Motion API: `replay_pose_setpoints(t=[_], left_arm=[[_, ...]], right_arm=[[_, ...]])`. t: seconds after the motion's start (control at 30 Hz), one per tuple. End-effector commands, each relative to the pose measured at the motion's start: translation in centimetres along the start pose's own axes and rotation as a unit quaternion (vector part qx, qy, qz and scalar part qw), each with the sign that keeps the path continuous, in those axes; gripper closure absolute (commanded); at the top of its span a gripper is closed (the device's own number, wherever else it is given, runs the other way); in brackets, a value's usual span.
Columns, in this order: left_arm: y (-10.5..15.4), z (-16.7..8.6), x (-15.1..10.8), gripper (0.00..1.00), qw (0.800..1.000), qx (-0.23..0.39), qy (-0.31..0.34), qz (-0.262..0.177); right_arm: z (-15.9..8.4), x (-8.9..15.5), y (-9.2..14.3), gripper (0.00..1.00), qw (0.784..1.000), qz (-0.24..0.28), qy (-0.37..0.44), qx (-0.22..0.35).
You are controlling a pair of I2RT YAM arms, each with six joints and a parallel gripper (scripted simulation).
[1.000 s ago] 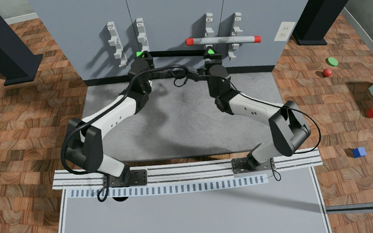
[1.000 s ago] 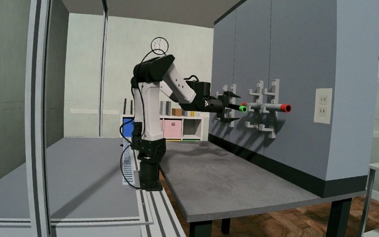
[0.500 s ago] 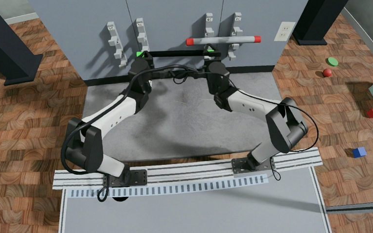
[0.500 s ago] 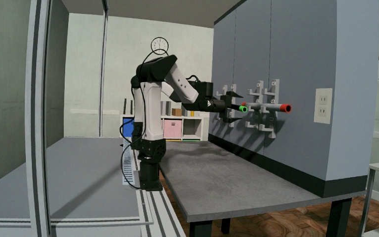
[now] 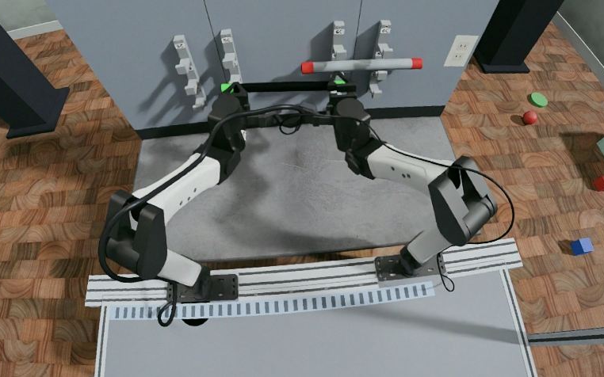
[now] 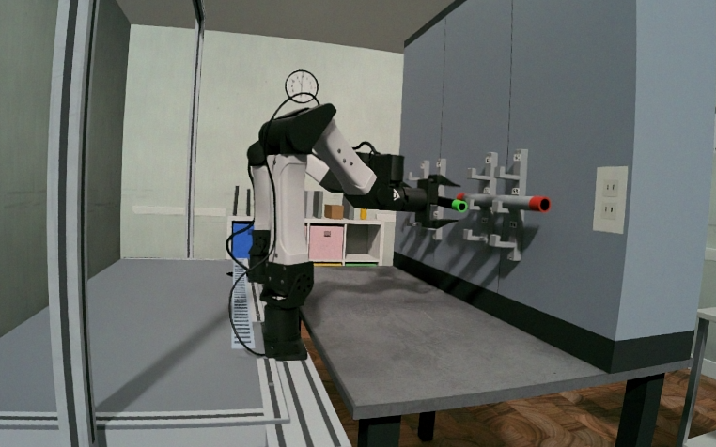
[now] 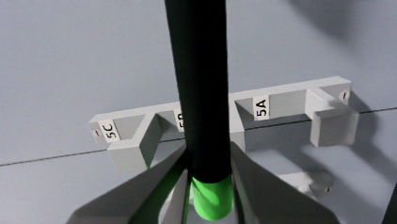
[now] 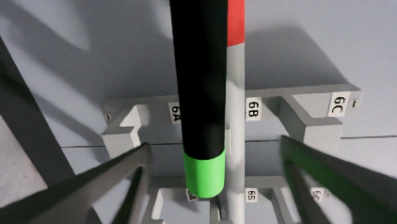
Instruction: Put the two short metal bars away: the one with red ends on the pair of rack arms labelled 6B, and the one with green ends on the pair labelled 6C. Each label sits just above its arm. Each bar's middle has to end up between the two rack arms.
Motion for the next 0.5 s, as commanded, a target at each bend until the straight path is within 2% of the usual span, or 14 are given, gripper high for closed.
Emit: replay_pose_setpoints(t=[0.0, 0.37, 0.47], left_arm=[[-0.04, 0.13, 3.15, 1.0, 0.998, -0.003, 0.033, 0.044], [0.04, 0.17, 3.26, 1.0, 0.998, -0.003, 0.033, 0.044], [0.05, 0.16, 3.02, 0.98, 0.998, -0.003, 0.033, 0.044]], right_arm=[[-0.29, -1.02, -0.6, 0.27, 1.0, -0.009, -0.005, 0.005], [-0.33, -0.98, -0.57, 1.0, 1.0, -0.009, -0.005, 0.005], [-0.33, -0.98, -0.57, 1.0, 1.0, -0.009, -0.005, 0.005]])
Point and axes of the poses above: on each arm, the point where the finger pads meet when closed, its own y axis back along the fingers, its own x axis across the jaws, z = x × y, the point moved 5 cm from there along y, back along the fingers, and after that the axes turned 6 degrees about y, right-handed, at the moved point
